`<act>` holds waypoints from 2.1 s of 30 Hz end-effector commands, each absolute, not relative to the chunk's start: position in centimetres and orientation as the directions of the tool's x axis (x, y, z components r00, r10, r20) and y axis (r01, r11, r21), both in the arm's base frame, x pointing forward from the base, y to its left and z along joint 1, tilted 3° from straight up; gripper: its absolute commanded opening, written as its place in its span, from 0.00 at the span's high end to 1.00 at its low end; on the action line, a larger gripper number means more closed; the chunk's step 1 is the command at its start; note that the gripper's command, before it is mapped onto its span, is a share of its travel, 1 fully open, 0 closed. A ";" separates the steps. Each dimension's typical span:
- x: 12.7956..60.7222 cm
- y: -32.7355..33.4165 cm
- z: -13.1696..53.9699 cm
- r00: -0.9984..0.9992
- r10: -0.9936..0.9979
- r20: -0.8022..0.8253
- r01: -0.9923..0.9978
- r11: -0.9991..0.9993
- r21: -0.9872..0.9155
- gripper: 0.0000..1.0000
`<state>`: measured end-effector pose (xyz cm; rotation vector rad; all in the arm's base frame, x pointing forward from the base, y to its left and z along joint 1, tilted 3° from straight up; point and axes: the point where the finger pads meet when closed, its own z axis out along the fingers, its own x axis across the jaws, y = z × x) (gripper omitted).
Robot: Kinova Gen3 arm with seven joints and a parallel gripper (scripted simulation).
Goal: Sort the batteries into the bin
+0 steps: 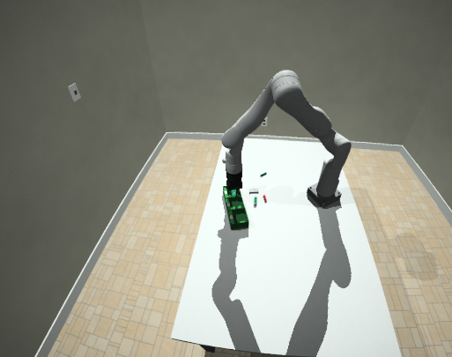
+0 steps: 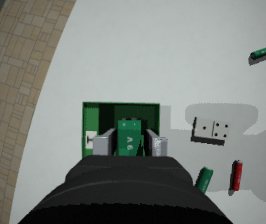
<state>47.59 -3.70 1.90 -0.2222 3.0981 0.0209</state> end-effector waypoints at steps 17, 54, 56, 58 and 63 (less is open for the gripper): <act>47.7 -3.6 5.5 -0.989 -0.145 -0.044 -0.145 0.989 0.012 0.32; 36.4 2.2 6.6 -0.985 0.171 -0.038 0.170 0.985 0.025 0.40; 36.5 2.1 6.6 -0.985 0.171 -0.038 0.170 0.985 0.025 0.40; 36.6 2.0 6.6 -0.985 0.171 -0.038 0.170 0.985 0.025 0.40; 36.6 1.7 6.6 -0.985 0.171 -0.038 0.170 0.985 0.025 0.40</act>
